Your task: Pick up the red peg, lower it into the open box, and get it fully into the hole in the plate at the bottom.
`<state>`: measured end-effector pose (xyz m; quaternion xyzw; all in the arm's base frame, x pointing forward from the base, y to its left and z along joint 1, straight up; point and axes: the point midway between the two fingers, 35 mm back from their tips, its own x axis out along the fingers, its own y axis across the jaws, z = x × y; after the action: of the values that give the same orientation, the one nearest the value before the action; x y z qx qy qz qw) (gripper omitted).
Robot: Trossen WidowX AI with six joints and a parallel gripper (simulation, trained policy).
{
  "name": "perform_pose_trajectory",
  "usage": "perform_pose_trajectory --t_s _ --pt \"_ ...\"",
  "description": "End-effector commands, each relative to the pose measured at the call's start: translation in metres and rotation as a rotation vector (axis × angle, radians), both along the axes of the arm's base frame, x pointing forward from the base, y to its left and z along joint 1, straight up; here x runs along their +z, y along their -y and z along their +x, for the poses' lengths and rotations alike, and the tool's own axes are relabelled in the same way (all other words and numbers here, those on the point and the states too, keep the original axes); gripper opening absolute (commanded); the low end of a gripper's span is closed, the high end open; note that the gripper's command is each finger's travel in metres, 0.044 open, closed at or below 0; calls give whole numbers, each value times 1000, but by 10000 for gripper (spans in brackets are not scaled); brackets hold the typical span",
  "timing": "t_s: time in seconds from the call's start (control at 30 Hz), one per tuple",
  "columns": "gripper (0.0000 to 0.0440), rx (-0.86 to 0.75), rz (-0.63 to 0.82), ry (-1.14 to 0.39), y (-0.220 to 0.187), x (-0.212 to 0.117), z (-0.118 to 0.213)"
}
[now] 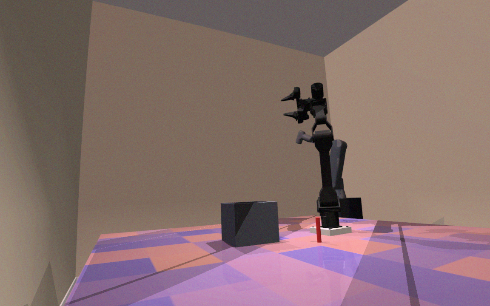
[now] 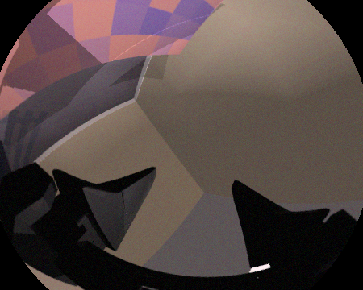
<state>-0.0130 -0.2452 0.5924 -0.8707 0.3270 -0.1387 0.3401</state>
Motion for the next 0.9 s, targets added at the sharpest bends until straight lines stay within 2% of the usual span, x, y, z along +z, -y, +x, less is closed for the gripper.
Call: perform_pose_trajectory --t_s 0.0,0.03,0.37,0.87 --pt "425 0 7 15 3 -1 -1" --pt "440 2 20 33 6 -1 -2" --pt "440 85 232 289 38 -8 13" --pt "440 192 608 635 67 -15 60"
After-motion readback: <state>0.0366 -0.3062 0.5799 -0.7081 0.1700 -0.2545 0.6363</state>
